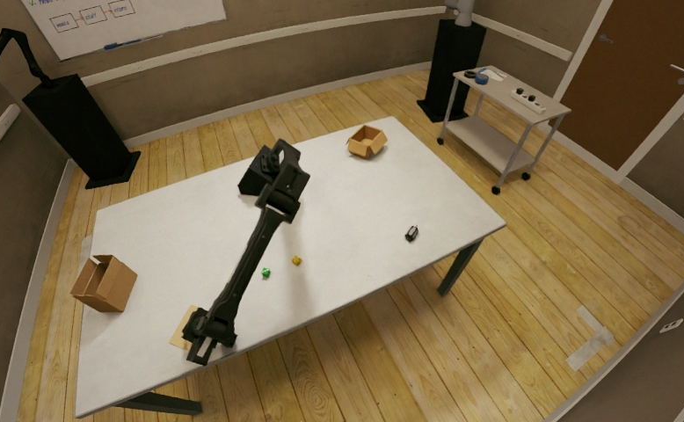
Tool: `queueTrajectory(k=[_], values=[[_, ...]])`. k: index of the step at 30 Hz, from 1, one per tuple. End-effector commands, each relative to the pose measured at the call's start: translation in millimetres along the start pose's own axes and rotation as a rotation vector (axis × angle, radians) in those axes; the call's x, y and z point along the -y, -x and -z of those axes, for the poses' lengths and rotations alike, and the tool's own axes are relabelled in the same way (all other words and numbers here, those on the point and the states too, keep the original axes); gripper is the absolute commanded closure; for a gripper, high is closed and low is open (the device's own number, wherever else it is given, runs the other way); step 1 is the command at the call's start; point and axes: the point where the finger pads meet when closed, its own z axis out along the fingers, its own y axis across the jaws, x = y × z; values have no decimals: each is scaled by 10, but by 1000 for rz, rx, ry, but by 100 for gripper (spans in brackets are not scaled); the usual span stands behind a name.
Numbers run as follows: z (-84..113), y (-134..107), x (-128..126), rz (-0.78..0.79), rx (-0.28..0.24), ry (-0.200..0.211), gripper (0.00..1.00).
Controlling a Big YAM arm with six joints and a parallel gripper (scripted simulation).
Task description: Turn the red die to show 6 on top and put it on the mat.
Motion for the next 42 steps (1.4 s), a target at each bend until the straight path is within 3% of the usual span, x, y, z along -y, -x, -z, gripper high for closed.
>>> queueTrajectory(k=[1,27,42], values=[[89,93,158,-12,5,-38,80],[89,93,158,-12,5,-38,80],[89,93,158,-12,5,-38,61]])
